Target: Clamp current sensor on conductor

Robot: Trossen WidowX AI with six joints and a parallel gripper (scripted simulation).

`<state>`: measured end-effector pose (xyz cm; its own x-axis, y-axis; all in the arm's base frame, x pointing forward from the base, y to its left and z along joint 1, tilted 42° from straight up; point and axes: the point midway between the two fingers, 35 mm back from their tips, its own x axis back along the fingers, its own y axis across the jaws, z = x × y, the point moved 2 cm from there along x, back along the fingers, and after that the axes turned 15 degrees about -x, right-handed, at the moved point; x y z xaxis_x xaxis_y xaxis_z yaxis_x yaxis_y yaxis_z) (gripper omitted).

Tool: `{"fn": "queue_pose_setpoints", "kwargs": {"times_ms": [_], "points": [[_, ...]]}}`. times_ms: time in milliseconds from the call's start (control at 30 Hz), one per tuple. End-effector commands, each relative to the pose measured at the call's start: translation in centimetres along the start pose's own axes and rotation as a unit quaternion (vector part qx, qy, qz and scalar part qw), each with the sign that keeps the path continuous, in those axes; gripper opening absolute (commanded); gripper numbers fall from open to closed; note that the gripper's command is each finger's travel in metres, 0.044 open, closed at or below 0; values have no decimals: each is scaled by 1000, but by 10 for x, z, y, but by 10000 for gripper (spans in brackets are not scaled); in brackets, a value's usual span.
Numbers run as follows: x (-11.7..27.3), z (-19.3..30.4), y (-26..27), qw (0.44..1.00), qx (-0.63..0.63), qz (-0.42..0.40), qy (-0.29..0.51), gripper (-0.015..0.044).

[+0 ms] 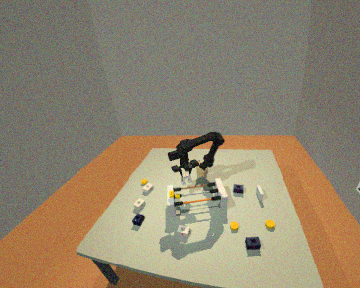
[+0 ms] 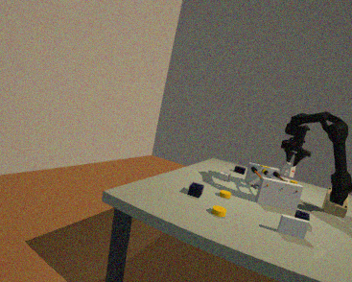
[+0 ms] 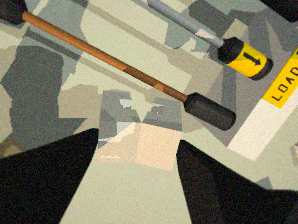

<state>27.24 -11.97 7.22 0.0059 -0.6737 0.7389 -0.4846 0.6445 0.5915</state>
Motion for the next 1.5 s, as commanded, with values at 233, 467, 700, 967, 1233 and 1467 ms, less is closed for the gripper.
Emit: {"fn": "queue_pose_setpoints", "kwargs": {"times_ms": [233, 467, 700, 967, 1233, 1467], "points": [[-2, -26, -4, 974, 223, 18, -37, 0], [-4, -42, -4, 931, 359, 31, -56, 0], [-7, -58, -3, 868, 489, 47, -72, 0], [-9, -70, -2, 806, 583, 62, -83, 0], [-16, -72, -3, 806, 583, 63, -82, 0], [-27, -75, -3, 806, 583, 63, -82, 0]]}}
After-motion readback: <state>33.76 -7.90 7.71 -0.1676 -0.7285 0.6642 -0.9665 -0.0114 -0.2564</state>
